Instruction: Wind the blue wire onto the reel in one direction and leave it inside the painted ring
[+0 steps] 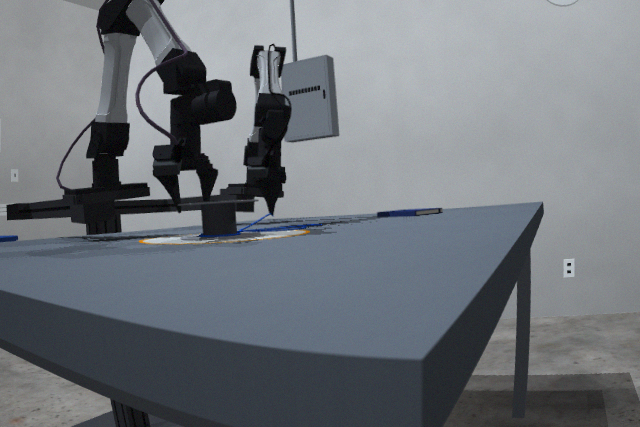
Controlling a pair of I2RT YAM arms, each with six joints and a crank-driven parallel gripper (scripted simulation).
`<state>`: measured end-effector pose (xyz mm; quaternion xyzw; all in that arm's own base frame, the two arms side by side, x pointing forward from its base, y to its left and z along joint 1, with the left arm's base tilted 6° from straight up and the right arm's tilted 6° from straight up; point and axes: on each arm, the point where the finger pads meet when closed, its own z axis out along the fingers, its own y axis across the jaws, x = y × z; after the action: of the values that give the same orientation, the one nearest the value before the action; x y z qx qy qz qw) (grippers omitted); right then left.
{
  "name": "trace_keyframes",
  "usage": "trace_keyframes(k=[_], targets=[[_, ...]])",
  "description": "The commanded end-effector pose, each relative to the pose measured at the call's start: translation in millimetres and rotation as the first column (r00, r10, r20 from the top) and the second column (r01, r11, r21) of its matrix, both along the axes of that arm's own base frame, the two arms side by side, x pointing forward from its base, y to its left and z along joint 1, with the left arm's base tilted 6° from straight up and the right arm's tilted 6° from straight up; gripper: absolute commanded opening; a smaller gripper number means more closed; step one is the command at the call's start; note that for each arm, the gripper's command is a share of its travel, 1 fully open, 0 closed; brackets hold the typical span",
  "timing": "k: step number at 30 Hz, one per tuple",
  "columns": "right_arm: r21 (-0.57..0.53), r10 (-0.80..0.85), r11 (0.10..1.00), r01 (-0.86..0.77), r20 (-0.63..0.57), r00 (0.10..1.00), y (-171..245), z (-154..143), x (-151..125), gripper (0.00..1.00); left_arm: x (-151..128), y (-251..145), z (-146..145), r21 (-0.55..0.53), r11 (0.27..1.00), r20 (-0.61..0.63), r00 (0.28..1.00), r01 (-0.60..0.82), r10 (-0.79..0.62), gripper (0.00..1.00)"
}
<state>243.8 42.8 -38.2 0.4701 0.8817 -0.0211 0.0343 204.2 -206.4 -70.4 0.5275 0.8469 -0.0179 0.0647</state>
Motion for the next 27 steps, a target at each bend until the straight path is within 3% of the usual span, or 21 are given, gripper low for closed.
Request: trace_keyframes(k=[1, 5, 6, 11, 15, 20, 22, 23, 27], targets=[[-0.019, 0.343, 0.939, -0.343, -0.007, 0.939, -20.4, 1.5, 22.6, 0.50, 8.7, -10.7, 8.6, 0.004, 1.000, 0.023, 1.000, -0.019, 0.019, 0.00], [-0.023, 0.440, 0.897, -0.441, -0.018, 0.898, -26.4, 2.7, 35.7, 0.50, 8.6, -10.3, 8.8, 0.021, 0.999, 0.018, 0.999, -0.038, 0.037, 0.00], [-0.029, 0.559, 0.828, -0.560, -0.028, 0.829, -27.4, 3.2, 41.6, 0.50, 8.2, -9.8, 8.8, 0.043, 0.997, 0.013, 0.998, -0.062, 0.061, 0.00], [-0.035, 0.766, 0.640, -0.768, -0.060, 0.640, -18.1, 4.9, 78.3, 0.50, 6.2, -7.3, 8.5, 0.054, 0.994, 0.011, 0.995, -0.097, 0.096, 0.00], [-0.051, 0.899, 0.428, -0.903, -0.080, 0.430, 4.2, 4.7, 98.9, 0.50, 5.8, -6.8, 8.4, 0.036, 0.987, 0.020, 0.988, -0.156, 0.155, 0.00], [-0.060, 0.989, 0.100, -0.993, -0.108, 0.106, 32.4, 3.2, 103.4, 0.50, 6.6, -6.4, 8.8, -0.064, 0.974, 0.049, 0.974, -0.219, 0.222, 0.00], [-0.060, 0.989, 0.100, -0.993, -0.108, 0.106, 32.4, 3.2, 103.4, 0.50, 6.6, -6.4, 8.8, -0.064, 0.974, 0.049, 0.974, -0.219, 0.222, 0.00], [-0.045, 0.990, -0.076, -0.996, -0.123, -0.070, 34.5, 3.1, 103.0, 0.50, 7.5, -7.7, 9.3, -0.094, 0.974, 0.059, 0.975, -0.208, 0.214, 0.00], [-0.021, 0.940, -0.317, -0.948, -0.140, -0.311, 40.9, 2.7, 100.0, 0.50, 11.6, -13.7, 11.4, -0.159, 0.970, 0.072, 0.978, -0.184, 0.197, 0.00]])
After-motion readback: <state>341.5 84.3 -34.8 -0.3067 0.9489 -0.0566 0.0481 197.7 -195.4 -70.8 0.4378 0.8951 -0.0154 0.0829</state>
